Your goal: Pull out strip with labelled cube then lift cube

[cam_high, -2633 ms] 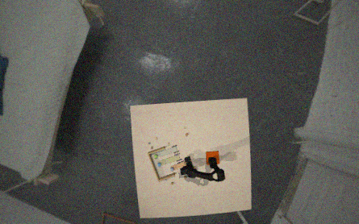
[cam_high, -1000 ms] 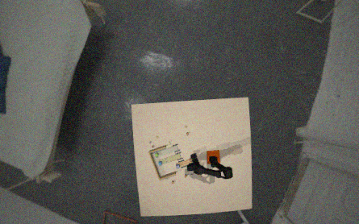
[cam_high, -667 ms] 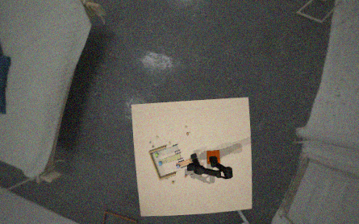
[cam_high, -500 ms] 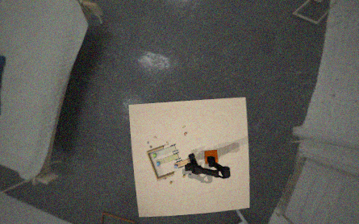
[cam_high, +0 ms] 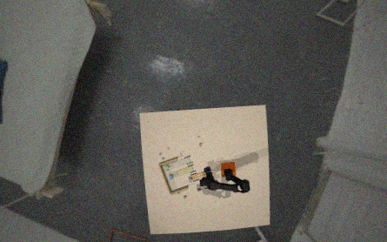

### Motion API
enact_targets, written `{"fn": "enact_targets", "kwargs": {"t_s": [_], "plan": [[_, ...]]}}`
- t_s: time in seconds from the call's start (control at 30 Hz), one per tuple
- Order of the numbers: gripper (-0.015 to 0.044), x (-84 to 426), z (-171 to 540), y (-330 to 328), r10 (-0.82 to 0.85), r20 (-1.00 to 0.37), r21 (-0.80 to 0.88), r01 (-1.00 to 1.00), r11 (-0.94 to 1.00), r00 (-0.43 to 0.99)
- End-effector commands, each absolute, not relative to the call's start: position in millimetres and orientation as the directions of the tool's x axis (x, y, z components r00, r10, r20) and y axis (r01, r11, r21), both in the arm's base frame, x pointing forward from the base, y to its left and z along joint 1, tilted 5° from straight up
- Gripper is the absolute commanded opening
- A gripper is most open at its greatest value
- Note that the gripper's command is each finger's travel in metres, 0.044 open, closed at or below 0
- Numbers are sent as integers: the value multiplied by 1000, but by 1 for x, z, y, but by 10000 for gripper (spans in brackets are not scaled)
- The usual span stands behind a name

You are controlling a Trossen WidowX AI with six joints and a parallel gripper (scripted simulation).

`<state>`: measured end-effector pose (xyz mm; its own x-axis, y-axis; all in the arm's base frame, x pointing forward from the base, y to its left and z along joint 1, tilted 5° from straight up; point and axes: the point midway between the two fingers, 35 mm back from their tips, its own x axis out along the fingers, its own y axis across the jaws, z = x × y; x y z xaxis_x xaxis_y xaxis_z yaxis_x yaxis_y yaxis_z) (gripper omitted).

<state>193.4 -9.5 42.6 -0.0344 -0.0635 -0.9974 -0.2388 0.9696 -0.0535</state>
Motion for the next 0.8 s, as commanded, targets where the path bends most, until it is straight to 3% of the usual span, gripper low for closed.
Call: {"fn": "enact_targets", "kwargs": {"t_s": [0.0,0.03,0.6,0.77], "plan": [[0,195,57,-9,-69,-997,-59,-235,970,-34],[0,195,57,-9,-69,-997,-59,-235,970,-34],[440,250,57,8,-67,-997,-58,-247,967,-29],[440,265,58,12,-67,-997,-58,-247,967,-28]]}}
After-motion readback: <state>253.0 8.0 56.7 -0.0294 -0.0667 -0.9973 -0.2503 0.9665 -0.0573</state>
